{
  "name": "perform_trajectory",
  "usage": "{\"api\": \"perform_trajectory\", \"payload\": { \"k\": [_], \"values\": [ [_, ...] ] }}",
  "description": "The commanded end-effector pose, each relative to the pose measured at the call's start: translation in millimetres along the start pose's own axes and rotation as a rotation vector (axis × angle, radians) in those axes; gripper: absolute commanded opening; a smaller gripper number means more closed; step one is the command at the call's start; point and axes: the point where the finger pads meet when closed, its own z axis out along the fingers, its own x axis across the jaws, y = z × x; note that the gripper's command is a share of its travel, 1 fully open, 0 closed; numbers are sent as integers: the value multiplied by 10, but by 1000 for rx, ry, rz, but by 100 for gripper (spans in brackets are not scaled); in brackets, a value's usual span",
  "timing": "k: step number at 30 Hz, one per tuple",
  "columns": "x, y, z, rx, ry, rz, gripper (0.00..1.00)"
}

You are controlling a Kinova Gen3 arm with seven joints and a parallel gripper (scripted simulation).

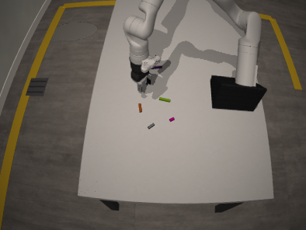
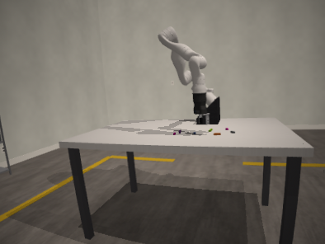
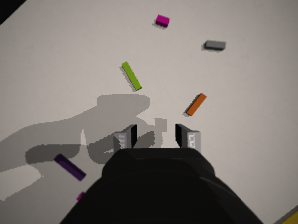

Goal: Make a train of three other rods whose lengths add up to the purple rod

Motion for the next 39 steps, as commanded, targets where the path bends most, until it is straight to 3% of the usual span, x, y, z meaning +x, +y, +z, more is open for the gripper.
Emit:
{"api": "perform_trajectory", "payload": {
  "k": [1, 39],
  "values": [
    [8, 21, -23, -2, 5, 7, 100],
    [3, 70, -27, -2, 7, 57, 100]
  ]
}}
